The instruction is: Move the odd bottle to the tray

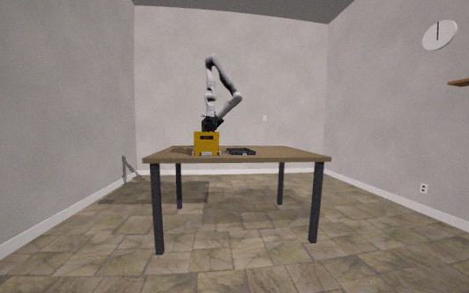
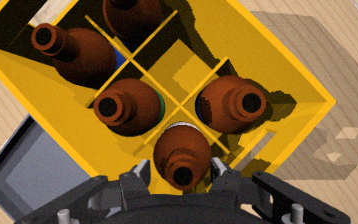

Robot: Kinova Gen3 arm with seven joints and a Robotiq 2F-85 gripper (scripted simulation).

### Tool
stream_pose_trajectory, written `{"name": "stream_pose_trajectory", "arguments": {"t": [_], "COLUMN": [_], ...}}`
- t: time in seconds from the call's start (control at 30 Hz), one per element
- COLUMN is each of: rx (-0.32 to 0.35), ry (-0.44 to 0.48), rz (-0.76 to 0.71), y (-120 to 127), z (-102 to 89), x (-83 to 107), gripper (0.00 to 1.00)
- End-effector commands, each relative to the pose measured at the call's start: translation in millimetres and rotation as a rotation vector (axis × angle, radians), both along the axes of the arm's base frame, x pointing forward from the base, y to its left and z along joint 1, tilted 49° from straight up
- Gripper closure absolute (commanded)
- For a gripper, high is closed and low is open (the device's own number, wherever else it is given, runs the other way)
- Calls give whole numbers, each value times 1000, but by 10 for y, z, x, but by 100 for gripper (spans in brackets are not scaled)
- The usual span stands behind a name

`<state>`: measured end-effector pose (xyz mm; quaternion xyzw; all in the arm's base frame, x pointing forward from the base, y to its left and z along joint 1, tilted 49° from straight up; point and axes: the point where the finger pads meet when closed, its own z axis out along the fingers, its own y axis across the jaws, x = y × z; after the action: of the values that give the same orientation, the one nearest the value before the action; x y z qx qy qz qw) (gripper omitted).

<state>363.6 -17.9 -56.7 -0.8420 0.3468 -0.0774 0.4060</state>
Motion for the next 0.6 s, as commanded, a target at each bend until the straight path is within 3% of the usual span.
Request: {"name": "stream_pose_trajectory", "arguments": {"t": [0.0,0.57], "rx": [2,2], "ry": [3,5], "rz": [-8,-9], "y": [15,19], "z": [-26,-42], "x": [32,31], "gripper": [36,36]}}
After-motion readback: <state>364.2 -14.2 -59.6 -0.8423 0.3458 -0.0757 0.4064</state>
